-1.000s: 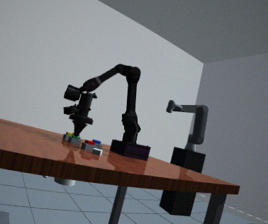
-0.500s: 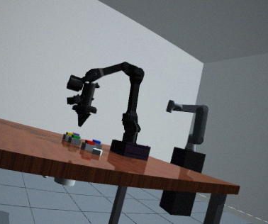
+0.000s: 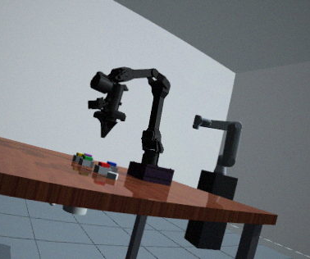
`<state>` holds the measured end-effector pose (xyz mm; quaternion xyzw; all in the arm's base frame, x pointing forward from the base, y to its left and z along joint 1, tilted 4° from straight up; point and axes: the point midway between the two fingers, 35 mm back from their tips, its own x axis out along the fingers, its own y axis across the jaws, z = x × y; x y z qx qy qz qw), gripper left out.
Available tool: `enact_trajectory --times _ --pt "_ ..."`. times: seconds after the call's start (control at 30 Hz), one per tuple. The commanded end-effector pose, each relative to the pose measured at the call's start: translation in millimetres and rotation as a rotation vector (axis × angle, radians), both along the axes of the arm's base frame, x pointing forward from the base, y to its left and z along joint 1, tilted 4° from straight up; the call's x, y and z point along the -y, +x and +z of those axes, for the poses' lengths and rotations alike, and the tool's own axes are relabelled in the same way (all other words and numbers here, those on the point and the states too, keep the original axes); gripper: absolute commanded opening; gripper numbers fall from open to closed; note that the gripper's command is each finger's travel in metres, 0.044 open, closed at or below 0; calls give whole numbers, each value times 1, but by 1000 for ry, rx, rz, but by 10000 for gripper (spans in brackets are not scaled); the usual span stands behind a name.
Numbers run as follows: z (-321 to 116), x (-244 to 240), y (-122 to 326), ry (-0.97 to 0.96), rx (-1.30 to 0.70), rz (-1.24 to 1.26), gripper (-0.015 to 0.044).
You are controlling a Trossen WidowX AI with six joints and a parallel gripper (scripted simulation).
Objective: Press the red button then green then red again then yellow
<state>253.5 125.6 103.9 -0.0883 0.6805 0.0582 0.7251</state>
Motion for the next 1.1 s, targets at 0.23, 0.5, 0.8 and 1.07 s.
enact_trajectory --times 0.23,0.5,0.8,1.07 --pt "-43 -43 -21 -1 -4 -2 20" --pt "-68 -41 -21 -2 -5 -2 20" --pt "-82 -41 -19 -2 -5 -2 20" --pt "-95 -40 -19 -2 -5 -2 20"
